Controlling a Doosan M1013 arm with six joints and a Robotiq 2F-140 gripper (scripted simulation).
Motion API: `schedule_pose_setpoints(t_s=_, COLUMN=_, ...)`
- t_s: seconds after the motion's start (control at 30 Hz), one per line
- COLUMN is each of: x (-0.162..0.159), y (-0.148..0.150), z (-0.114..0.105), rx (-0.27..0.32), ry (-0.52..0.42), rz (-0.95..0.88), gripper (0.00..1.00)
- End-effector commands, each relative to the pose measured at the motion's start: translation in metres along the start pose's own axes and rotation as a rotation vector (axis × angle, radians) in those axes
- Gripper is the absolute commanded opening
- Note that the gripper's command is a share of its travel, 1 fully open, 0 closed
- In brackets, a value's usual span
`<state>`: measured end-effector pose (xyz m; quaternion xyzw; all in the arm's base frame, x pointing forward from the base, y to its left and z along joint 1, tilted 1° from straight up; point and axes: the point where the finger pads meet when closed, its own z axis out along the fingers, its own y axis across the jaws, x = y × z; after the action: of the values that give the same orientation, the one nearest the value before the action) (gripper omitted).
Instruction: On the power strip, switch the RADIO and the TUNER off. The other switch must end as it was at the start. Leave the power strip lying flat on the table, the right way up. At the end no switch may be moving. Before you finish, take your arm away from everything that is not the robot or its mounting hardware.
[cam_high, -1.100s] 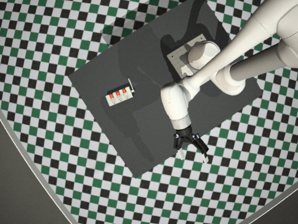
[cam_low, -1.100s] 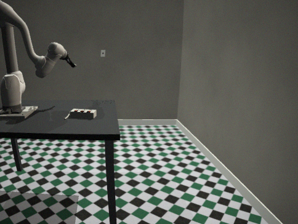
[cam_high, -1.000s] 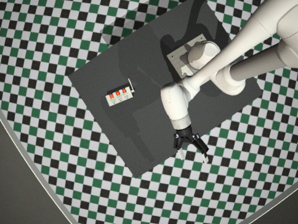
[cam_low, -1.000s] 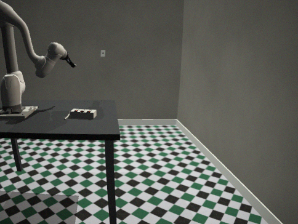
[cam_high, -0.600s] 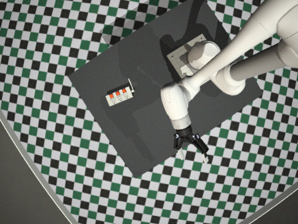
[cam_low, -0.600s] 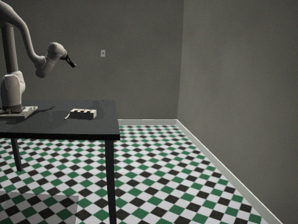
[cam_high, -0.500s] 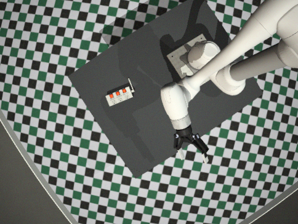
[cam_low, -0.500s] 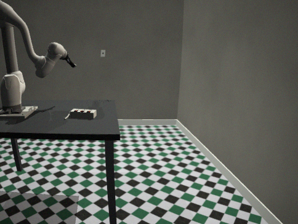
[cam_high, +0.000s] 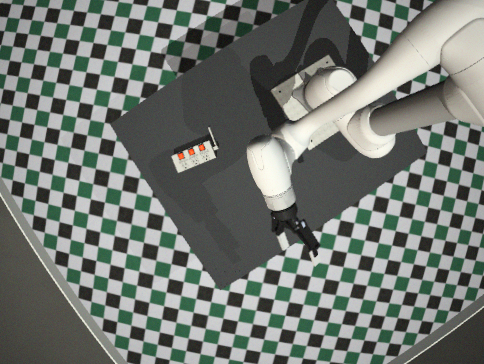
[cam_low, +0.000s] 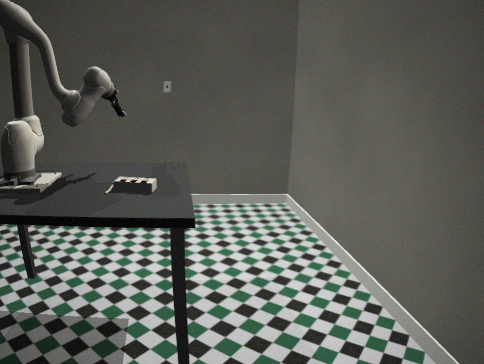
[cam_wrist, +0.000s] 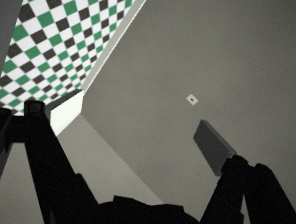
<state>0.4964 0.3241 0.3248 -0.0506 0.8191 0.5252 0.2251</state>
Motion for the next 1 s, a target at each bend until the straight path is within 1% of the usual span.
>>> schedule_pose_setpoints(t_s=0.0, x=-0.005, y=-0.019, z=-0.005, rx=0.042, ry=0.036, rz=0.089, gripper=1.0)
schedule_pose_setpoints(t_s=0.07, x=-0.013, y=-0.05, z=-0.016, rx=0.106, ry=0.063, rz=0.222, gripper=1.0)
schedule_pose_setpoints(t_s=0.13, x=-0.013, y=-0.05, z=-0.016, rx=0.106, ry=0.063, rz=0.222, gripper=1.0)
schedule_pose_setpoints(t_s=0.17, x=-0.017, y=-0.067, z=-0.023, rx=0.144, ry=0.075, rz=0.296, gripper=1.0)
schedule_pose_setpoints(t_s=0.2, x=-0.017, y=-0.067, z=-0.023, rx=0.144, ry=0.075, rz=0.296, gripper=1.0)
schedule_pose_setpoints(t_s=0.23, x=-0.021, y=-0.086, z=-0.032, rx=0.185, ry=0.084, rz=0.375, gripper=1.0)
schedule_pose_setpoints(t_s=0.3, x=-0.021, y=-0.086, z=-0.032, rx=0.185, ry=0.084, rz=0.375, gripper=1.0)
schedule_pose_setpoints(t_s=0.33, x=-0.025, y=-0.105, z=-0.042, rx=0.23, ry=0.09, rz=0.458, gripper=1.0)
schedule_pose_setpoints(t_s=0.37, x=-0.025, y=-0.105, z=-0.042, rx=0.23, ry=0.09, rz=0.458, gripper=1.0)
schedule_pose_setpoints(t_s=0.4, x=-0.029, y=-0.126, z=-0.053, rx=0.278, ry=0.093, rz=0.544, gripper=1.0)
schedule_pose_setpoints(t_s=0.47, x=-0.029, y=-0.126, z=-0.053, rx=0.278, ry=0.093, rz=0.544, gripper=1.0)
schedule_pose_setpoints(t_s=0.5, x=-0.033, y=-0.147, z=-0.066, rx=0.329, ry=0.091, rz=0.633, gripper=1.0)
schedule_pose_setpoints(t_s=0.57, x=-0.033, y=-0.147, z=-0.066, rx=0.329, ry=0.091, rz=0.633, gripper=1.0)
schedule_pose_setpoints(t_s=0.6, x=-0.036, y=-0.169, z=-0.08, rx=0.381, ry=0.086, rz=0.723, gripper=1.0)
schedule_pose_setpoints(t_s=0.67, x=-0.036, y=-0.169, z=-0.08, rx=0.381, ry=0.086, rz=0.723, gripper=1.0)
schedule_pose_setpoints(t_s=0.7, x=-0.039, y=-0.191, z=-0.096, rx=0.436, ry=0.075, rz=0.815, gripper=1.0)
schedule_pose_setpoints(t_s=0.77, x=-0.039, y=-0.191, z=-0.096, rx=0.436, ry=0.075, rz=0.815, gripper=1.0)
schedule_pose_setpoints(t_s=0.8, x=-0.042, y=-0.214, z=-0.113, rx=0.491, ry=0.06, rz=0.906, gripper=1.0)
schedule_pose_setpoints(t_s=0.87, x=-0.042, y=-0.214, z=-0.113, rx=0.491, ry=0.06, rz=0.906, gripper=1.0)
schedule_pose_setpoints(t_s=0.9, x=-0.044, y=-0.235, z=-0.131, rx=0.547, ry=0.04, rz=0.997, gripper=1.0)
schedule_pose_setpoints(t_s=0.97, x=-0.044, y=-0.235, z=-0.131, rx=0.547, ry=0.04, rz=0.997, gripper=1.0)
